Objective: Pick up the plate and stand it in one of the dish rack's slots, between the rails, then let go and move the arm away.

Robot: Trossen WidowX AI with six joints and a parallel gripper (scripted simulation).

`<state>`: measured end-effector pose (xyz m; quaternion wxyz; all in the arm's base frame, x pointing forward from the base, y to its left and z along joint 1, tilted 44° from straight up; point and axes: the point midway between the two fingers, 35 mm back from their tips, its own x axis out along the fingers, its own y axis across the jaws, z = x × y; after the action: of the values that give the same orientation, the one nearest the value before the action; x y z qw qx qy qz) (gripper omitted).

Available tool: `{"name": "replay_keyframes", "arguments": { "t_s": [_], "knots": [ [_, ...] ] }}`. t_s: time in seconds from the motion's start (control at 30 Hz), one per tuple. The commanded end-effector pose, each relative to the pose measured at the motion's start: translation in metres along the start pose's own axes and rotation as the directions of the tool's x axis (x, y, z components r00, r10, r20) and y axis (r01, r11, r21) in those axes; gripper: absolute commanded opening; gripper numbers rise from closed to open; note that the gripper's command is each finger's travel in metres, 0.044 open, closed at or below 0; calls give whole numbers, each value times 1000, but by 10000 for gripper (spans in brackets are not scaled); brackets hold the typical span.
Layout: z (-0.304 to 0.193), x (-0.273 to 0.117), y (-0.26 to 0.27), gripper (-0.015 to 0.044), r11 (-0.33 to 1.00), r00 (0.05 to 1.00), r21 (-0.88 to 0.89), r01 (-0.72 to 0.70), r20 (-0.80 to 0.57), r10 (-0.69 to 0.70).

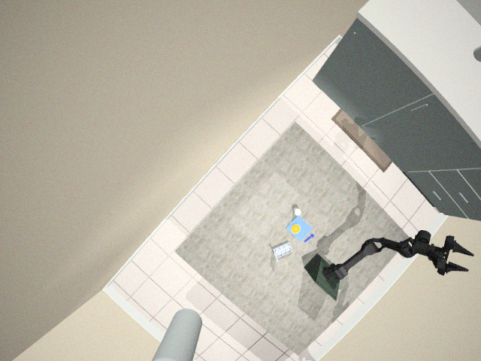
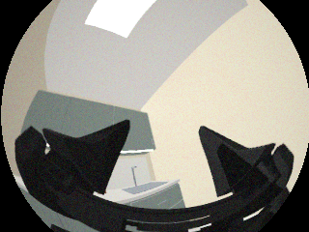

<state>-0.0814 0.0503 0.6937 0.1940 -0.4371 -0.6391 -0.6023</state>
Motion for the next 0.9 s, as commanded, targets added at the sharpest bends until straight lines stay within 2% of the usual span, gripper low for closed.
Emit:
{"name": "replay_keyframes", "arguments": {
  "t_s": [0.0, 0.33, 0.6, 0.87],
  "knots": [
    [1, 0, 0, 400, 1000, 1000, -2, -1, 2, 1],
    [35, 0, 8, 400, 995, 992, -88, -44, 114, 54],
    [97, -8, 21, 400, 973, 952, -221, -69, 277, 130],
    [159, -27, 36, 400, 936, 874, -349, -45, 440, 206]
  ]
}}
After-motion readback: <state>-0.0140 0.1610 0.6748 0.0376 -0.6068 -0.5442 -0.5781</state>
